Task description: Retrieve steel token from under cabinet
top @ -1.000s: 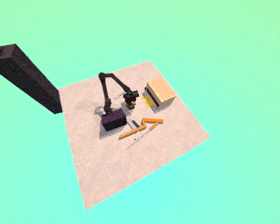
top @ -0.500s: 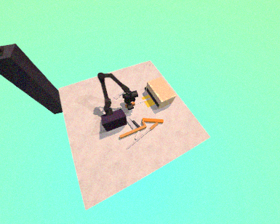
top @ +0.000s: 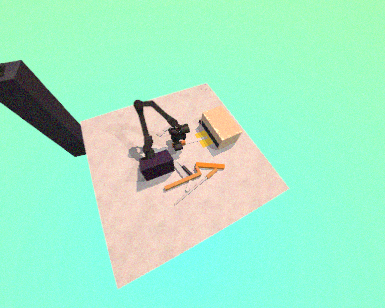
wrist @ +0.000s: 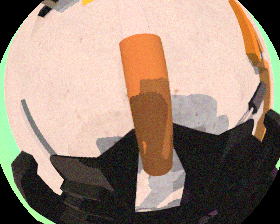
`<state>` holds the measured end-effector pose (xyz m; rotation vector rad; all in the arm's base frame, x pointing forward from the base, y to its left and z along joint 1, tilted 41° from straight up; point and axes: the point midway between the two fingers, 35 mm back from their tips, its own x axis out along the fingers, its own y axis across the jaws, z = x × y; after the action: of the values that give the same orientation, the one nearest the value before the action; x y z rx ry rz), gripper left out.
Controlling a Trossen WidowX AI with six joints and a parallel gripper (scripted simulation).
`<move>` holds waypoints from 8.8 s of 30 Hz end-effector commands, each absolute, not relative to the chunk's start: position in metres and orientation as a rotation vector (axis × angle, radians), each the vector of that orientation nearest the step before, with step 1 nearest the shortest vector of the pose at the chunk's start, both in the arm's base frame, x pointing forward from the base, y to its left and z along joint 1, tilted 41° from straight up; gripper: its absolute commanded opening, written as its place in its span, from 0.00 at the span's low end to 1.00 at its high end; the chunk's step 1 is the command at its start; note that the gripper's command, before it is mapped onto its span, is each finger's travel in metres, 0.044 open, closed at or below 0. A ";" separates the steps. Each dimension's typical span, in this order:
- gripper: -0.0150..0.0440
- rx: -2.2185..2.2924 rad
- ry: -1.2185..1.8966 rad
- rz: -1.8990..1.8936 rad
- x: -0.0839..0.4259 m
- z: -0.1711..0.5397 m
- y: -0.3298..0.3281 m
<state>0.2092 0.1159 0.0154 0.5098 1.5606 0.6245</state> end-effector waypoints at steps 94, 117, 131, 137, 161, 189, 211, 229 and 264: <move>0.25 0.580 1.595 0.560 0.194 0.078 0.180; 0.71 0.587 1.600 0.550 0.193 0.077 0.180; 0.71 0.590 1.600 0.550 0.191 0.073 0.183; 0.48 0.586 1.598 0.550 0.192 0.075 0.181; 0.25 0.583 1.596 0.555 0.203 0.074 0.182; 0.25 0.578 1.592 0.561 0.236 0.072 0.184; 0.25 0.577 1.590 0.562 0.263 0.071 0.185; 0.25 0.577 1.589 0.562 0.284 0.070 0.186; 0.25 0.576 1.587 0.563 0.322 0.068 0.188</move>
<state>0.3171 0.1880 0.0680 0.5761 1.5897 0.5609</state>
